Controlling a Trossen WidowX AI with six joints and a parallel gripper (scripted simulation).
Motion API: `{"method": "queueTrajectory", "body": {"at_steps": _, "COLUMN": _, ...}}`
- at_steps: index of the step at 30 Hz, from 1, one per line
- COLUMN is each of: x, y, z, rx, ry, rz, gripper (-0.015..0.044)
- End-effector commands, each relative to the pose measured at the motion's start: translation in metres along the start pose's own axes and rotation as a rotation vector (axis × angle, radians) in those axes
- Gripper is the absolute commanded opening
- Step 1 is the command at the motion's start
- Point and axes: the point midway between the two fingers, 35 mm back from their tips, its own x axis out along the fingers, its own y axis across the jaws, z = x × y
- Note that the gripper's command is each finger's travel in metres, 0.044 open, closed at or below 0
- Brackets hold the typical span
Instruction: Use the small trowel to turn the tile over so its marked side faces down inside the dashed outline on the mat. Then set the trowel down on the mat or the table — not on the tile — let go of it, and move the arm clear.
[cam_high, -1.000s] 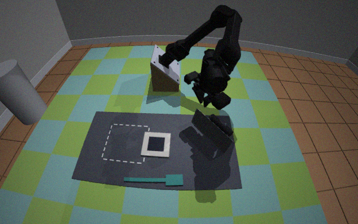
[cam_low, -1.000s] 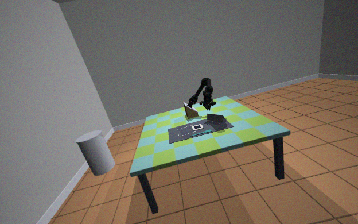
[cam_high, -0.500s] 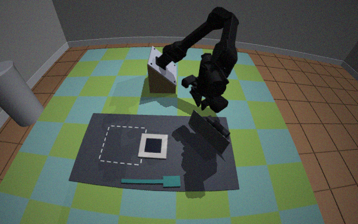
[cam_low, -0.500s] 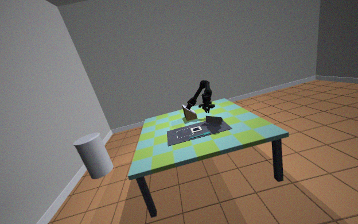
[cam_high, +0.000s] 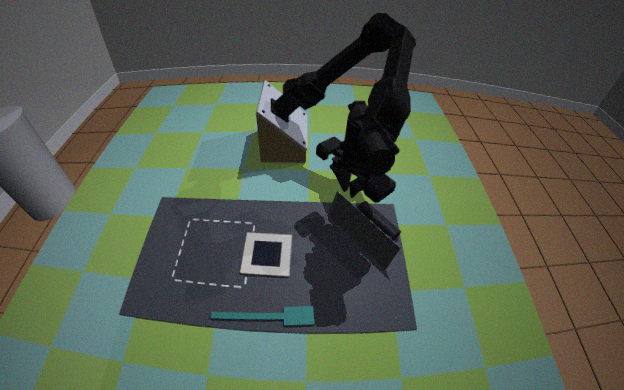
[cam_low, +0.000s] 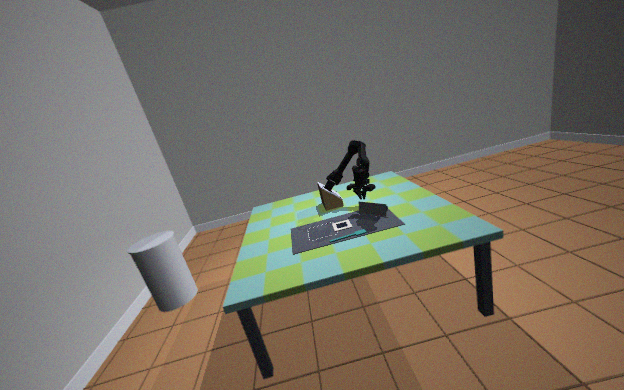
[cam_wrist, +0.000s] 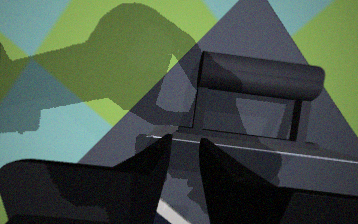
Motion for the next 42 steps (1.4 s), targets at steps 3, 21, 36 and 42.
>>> {"method": "queueTrajectory", "body": {"at_steps": 3, "x": 0.008, "y": 0.002, "z": -0.004, "rx": 0.009, "ry": -0.006, "rz": 0.002, "gripper": 0.01}}
{"method": "queueTrajectory", "body": {"at_steps": 21, "x": 0.016, "y": 0.002, "z": -0.01, "rx": 0.009, "ry": -0.006, "rz": 0.002, "gripper": 0.01}}
{"method": "queueTrajectory", "body": {"at_steps": 36, "x": 0.016, "y": 0.002, "z": -0.01, "rx": 0.009, "ry": -0.006, "rz": 0.002, "gripper": 0.01}}
{"method": "queueTrajectory", "body": {"at_steps": 42, "x": 0.016, "y": 0.002, "z": -0.01, "rx": 0.009, "ry": -0.006, "rz": 0.002, "gripper": 0.01}}
